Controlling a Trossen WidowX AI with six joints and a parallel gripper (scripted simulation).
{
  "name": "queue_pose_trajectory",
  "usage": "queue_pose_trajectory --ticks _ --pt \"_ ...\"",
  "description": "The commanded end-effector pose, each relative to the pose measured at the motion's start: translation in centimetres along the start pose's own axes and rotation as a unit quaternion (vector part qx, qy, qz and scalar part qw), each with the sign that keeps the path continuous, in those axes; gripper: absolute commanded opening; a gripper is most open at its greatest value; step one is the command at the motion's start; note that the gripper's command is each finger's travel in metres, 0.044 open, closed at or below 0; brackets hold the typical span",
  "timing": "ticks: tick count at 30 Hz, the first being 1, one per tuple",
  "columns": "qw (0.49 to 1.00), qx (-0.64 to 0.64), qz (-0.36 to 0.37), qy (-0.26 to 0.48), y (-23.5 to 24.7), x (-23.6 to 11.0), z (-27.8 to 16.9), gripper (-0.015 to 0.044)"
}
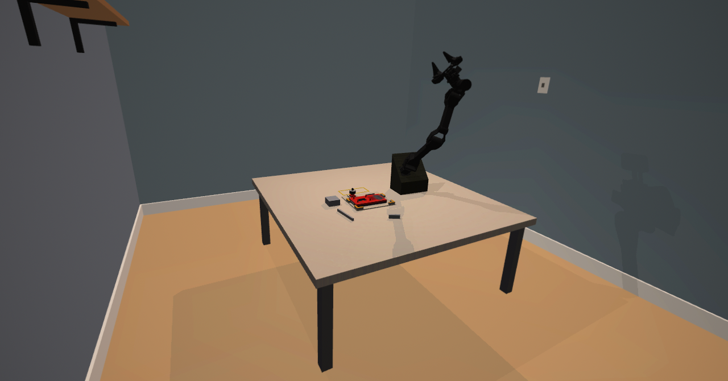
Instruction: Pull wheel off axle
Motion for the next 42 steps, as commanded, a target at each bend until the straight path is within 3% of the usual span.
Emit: queue_pose_trajectory --ticks 1,4,26,42 --pt "1.000 0.001 0.000 0.000 0.0 0.0 0.0 0.0374" --pt "1.000 0.018 0.006 0.001 0.3 0.6 -0.6 0.0300" --pt "0.957 0.259 0.129 0.039 9.0 9.8 -9.6 0.0300" --pt "0.854 0.451 0.205 0.158 19.6 14.5 -15.7 0.0300"
Point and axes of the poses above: the point midway between the two fingers, 35 mm back from their tips, its own x axis out along the fingers, its own y axis across the jaws, z = x × y, the point moved 6 cm from there along -x, back along the fingers, and after that the axes turned 10 degrees about -x, right-handed, at the moved point
